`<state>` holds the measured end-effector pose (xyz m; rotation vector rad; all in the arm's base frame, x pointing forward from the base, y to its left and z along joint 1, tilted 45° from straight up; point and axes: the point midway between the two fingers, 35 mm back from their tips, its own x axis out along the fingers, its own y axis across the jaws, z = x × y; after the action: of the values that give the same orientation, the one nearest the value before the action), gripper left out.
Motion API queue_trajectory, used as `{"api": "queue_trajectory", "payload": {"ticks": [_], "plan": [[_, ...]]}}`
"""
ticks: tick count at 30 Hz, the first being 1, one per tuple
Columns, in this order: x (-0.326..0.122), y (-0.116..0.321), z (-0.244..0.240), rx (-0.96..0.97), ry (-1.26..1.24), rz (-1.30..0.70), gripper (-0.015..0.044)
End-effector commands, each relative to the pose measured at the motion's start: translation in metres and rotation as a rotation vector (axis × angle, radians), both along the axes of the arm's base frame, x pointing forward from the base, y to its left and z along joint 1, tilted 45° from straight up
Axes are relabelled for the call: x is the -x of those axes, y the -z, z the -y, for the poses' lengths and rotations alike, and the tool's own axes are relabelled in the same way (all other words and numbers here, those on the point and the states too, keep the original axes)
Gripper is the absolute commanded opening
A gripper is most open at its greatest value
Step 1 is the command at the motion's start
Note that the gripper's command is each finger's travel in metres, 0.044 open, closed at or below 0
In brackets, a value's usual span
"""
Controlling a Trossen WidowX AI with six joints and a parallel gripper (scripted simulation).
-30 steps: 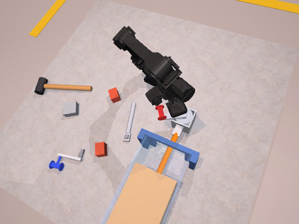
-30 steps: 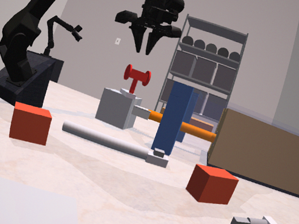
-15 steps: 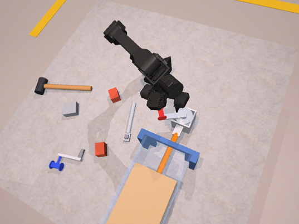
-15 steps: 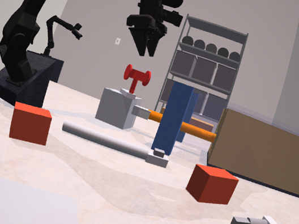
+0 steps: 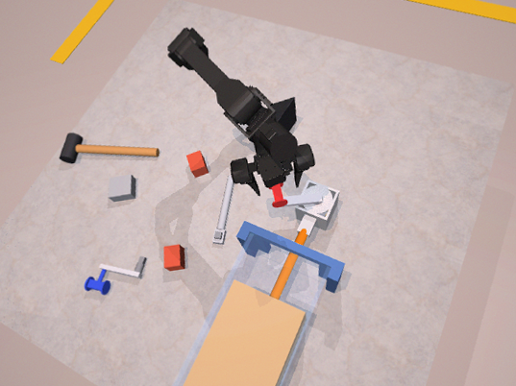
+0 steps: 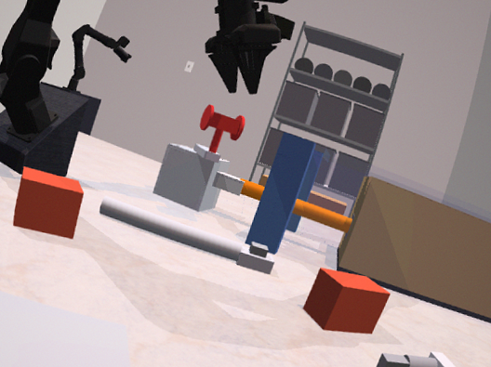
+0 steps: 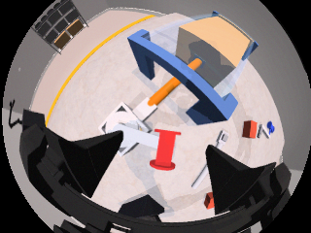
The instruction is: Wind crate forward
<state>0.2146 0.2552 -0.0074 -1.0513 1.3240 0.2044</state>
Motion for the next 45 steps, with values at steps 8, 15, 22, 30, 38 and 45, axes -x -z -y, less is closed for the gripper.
{"api": "queue_trajectory", "payload": {"ticks": [8, 15, 22, 30, 38, 45], "plan": [[-0.001, 0.004, 0.006, 0.004, -0.027, -0.004, 0.044], [-0.002, 0.013, 0.013, 0.004, -0.027, -0.004, 0.044], [-0.002, 0.021, 0.021, 0.005, -0.027, -0.004, 0.044], [-0.002, 0.031, 0.03, 0.005, -0.027, -0.004, 0.044], [-0.002, 0.04, 0.039, 0.005, -0.027, -0.004, 0.044], [-0.001, 0.047, 0.048, 0.006, -0.027, -0.004, 0.044]]}}
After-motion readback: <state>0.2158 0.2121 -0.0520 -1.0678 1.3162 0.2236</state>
